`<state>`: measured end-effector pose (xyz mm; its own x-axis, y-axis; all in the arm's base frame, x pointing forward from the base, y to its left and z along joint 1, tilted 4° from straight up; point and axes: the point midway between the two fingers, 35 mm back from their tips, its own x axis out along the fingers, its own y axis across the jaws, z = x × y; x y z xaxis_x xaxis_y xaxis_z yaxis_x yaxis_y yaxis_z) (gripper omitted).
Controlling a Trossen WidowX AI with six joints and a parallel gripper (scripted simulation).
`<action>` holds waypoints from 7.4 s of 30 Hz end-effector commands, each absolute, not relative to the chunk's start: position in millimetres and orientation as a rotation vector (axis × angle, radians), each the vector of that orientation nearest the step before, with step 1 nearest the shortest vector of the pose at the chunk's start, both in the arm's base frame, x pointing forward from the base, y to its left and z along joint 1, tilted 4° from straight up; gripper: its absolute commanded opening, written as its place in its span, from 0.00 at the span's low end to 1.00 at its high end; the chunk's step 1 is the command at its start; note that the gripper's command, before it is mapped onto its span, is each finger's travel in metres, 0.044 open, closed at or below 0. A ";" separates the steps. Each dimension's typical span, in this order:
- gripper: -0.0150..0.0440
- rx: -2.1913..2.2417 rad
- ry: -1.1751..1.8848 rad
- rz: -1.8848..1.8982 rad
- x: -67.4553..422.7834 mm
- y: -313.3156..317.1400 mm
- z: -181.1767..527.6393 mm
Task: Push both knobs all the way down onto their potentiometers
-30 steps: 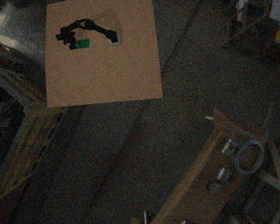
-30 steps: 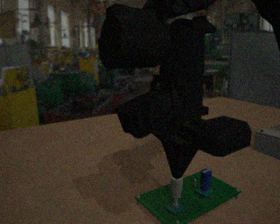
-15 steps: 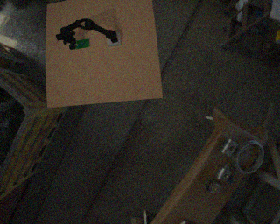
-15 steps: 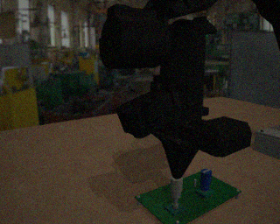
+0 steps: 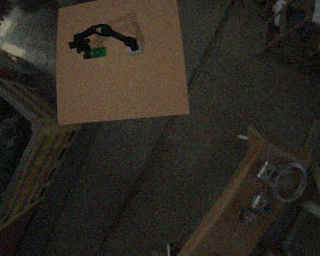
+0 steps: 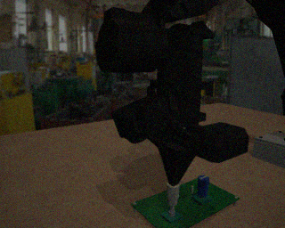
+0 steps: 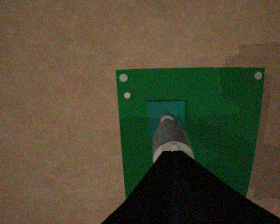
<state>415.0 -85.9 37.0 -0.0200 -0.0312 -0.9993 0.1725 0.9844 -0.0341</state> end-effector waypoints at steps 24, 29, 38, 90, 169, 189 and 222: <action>0.25 0.110 1.602 -0.164 415.7 -88.0 8.8; 0.25 0.110 1.602 -0.164 415.6 -88.1 6.9; 0.25 0.110 1.602 -0.164 415.5 -88.1 4.7; 0.25 0.110 1.602 -0.164 415.1 -88.5 -6.8; 0.25 0.110 1.602 -0.164 415.8 -88.5 -1.9; 0.25 0.110 1.602 -0.164 417.5 -87.5 30.4; 1.00 0.111 1.612 -0.163 285.0 -67.8 77.2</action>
